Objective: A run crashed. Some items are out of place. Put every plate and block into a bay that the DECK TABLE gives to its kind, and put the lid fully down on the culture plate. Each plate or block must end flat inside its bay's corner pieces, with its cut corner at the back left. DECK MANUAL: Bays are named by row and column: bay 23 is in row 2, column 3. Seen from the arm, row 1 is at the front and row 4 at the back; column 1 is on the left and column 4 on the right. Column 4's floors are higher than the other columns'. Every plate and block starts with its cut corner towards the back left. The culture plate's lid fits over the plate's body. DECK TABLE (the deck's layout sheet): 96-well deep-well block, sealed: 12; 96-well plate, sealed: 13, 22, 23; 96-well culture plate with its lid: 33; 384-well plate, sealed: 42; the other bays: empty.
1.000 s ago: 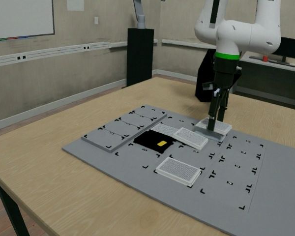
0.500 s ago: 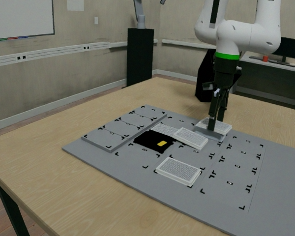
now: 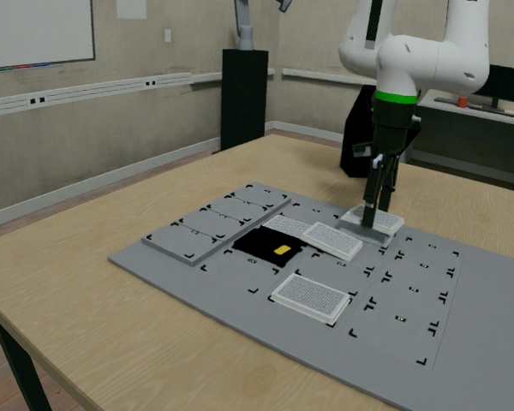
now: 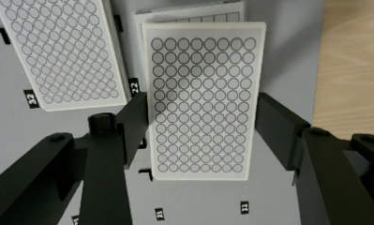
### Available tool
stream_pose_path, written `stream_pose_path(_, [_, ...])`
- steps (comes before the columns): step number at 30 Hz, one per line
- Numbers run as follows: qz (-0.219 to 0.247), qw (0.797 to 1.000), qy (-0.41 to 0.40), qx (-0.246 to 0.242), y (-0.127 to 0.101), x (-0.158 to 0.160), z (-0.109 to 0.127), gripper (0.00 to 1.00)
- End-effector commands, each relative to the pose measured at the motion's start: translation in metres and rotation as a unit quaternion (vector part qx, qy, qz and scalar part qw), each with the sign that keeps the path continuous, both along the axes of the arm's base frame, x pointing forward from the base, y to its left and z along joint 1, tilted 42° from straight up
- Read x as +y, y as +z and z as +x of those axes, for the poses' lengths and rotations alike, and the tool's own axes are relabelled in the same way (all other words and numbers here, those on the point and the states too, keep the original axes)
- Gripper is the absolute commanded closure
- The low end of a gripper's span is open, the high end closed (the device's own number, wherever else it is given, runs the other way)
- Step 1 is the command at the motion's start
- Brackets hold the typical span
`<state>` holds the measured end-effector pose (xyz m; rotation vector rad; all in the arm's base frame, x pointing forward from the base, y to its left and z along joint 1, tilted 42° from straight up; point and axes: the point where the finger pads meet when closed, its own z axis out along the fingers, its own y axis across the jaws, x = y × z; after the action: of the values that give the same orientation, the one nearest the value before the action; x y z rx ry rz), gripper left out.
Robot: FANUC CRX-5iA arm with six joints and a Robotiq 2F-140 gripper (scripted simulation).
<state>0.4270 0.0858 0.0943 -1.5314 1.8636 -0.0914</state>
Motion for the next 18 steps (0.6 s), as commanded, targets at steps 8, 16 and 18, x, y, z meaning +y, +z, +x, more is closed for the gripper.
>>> stream_pose_path(8, [0.000, 1.000, 0.000, 0.000, 0.0007, -0.0003, 0.0000, 0.40])
stream_pose_path(16, [0.000, 1.000, 0.000, 0.000, 0.0007, -0.0003, 0.0000, 0.40])
stream_pose_path(18, [0.000, 1.000, 0.000, 0.000, 0.0007, -0.0003, 0.0000, 0.40])
